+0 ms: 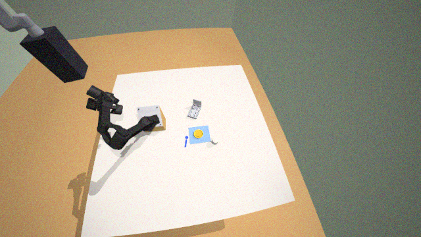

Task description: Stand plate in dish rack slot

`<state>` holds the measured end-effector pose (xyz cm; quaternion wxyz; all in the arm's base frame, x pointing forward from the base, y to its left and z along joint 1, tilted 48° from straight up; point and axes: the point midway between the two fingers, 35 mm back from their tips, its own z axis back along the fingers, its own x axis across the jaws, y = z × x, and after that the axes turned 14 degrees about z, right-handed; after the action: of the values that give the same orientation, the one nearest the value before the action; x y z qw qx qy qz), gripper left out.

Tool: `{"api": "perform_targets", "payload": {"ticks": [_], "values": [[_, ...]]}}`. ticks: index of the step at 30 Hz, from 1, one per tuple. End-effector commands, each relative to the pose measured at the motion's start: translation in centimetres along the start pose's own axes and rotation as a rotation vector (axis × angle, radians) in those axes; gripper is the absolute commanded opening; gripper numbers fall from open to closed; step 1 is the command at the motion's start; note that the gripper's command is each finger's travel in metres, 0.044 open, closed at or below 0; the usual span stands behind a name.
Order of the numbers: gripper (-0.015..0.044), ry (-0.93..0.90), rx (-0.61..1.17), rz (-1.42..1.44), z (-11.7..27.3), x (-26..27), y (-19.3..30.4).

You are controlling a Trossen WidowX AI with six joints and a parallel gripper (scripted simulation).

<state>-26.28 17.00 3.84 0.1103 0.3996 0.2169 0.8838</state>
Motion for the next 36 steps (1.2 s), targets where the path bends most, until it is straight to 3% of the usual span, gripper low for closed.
{"api": "perform_targets", "payload": {"ticks": [1,7,23,36], "values": [[0.0400,0.018,-0.129,-0.069,2.3,-1.4,-3.3],[0.0400,0.025,-0.239,-0.138,5.0,-3.1,-6.0],[0.0400,0.152,-0.656,-0.345,17.9,-12.3,-13.0],[0.0400,0.354,-0.872,-0.644,28.3,-24.1,-11.2]]}}
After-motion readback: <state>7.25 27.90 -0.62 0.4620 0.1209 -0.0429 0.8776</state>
